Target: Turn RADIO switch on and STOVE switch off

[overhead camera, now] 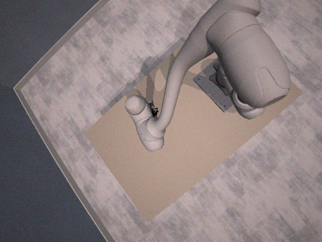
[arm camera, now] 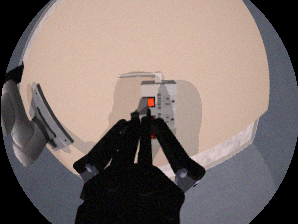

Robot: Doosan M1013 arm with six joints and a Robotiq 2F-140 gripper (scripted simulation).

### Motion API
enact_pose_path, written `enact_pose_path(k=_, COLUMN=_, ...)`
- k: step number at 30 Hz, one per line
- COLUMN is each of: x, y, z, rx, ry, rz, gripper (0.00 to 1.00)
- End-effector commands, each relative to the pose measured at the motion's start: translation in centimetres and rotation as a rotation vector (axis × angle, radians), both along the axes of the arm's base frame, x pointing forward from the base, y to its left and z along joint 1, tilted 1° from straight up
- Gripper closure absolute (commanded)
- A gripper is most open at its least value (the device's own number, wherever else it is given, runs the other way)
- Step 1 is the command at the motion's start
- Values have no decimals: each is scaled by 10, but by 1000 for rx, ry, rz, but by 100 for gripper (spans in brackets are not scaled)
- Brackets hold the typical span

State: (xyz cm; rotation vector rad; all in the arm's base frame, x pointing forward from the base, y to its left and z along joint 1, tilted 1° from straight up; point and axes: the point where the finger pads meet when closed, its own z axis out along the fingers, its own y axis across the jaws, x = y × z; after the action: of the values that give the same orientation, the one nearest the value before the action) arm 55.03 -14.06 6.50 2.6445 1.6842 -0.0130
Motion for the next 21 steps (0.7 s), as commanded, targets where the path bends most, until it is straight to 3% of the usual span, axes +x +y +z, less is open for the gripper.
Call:
enact_pose_path(k=1, x=0, y=0, z=0, rx=0, ry=0, rz=0, gripper=100)
enact_pose_path(k=21, x=0, y=0, z=-7, rx=0, ry=0, rz=0, gripper=100)
